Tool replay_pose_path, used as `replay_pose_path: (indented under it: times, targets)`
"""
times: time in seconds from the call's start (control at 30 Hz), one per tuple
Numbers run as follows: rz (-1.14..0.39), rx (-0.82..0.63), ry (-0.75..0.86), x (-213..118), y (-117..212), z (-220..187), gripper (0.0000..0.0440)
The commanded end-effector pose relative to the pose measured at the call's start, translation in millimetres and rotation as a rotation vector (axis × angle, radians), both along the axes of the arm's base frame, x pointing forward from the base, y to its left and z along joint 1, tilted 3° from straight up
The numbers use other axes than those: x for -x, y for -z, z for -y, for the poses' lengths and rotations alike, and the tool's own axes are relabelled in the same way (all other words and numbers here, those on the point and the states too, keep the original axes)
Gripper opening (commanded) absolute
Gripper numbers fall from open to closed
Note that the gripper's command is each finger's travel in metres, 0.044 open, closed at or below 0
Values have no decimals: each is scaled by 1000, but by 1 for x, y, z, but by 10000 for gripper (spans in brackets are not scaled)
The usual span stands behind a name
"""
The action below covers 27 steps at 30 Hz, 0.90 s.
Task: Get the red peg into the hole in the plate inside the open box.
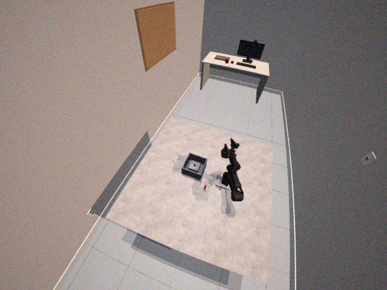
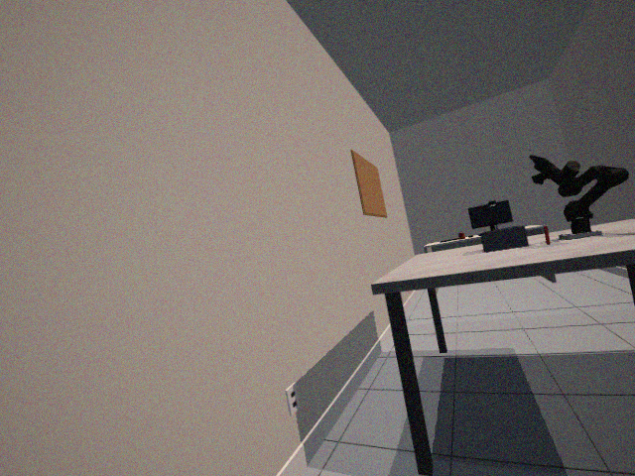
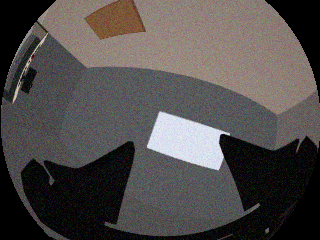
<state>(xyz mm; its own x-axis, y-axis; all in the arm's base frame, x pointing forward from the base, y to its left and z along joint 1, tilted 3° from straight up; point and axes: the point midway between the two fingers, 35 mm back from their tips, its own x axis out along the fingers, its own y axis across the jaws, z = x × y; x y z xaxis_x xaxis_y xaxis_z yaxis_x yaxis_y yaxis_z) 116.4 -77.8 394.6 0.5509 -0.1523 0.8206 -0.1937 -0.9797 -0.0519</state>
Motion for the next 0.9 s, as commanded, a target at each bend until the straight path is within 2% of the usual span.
replay_pose_path:
  times: [0.0,0.1,0.87]
  targets:
    - [3,-24,-25,-1,-1,1,416]
    - [6,-99,-97,-6,-1,7,440]
    - [51,-722,-589,-50,9,42,440]
